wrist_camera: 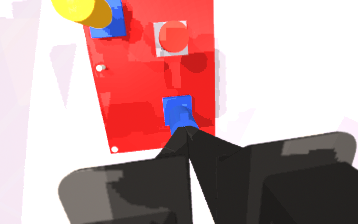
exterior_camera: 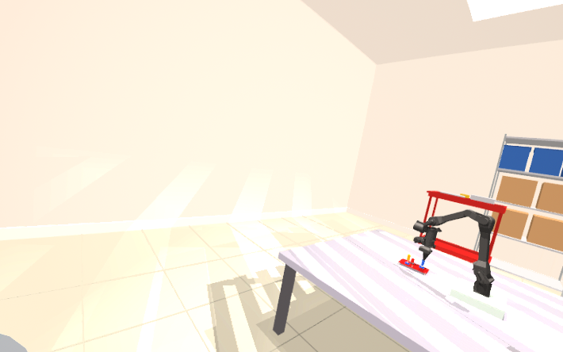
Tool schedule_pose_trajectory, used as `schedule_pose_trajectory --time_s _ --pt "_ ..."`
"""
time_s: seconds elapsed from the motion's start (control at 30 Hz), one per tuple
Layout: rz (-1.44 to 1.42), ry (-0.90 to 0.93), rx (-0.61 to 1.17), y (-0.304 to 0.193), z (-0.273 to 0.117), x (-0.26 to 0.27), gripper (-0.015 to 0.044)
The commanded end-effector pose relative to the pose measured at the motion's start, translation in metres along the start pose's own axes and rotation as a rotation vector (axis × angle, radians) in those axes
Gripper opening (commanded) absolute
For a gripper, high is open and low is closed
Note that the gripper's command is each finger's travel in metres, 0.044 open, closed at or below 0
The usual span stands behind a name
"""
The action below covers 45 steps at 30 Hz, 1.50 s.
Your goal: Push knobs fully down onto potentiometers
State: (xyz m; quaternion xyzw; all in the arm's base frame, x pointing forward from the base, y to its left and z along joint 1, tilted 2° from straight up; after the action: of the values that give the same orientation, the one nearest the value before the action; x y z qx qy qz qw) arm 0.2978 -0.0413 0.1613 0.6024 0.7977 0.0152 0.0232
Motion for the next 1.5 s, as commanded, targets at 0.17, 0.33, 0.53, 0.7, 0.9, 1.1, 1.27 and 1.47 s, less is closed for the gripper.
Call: schedule_pose_trajectory --time_s 0.17,0.33,0.53,0.7,0.9,1.1,1.27,1.47 --pt "0.001 -0.001 0.006 0.0016 0.0073 -0.0008 0.0000" --pt "0.001 -0.001 0.006 0.0016 0.0093 -0.0008 0.0000" --pt "0.001 -0.001 0.006 0.0016 0.0093 -0.0008 0.0000" --pt "0.001 -0.001 0.006 0.0016 0.0095 -0.0008 0.0000" --pt "0.001 -0.001 0.006 0.0016 0.0113 -0.0008 0.0000" --pt "0.001 -0.001 0.006 0.0016 0.0113 -0.0008 0.0000" --pt "0.001 -0.001 0.006 0.0016 0.0124 -0.0008 0.0000" --pt "0.001 -0.001 0.006 0.0016 0.0133 -0.0008 0.0000"
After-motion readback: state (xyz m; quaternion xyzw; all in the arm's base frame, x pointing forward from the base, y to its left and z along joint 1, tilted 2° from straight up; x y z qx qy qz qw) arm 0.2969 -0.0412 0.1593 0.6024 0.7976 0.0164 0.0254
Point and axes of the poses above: the point midway between the two fingers, 35 mm back from their tips, its own z axis out along the fingers, its own x axis across the jaws, y = z × x, the point moved 9 cm from there along -z, back along the fingers, and after that the axes turned 9 degrees about -z, right-handed, at the moved point
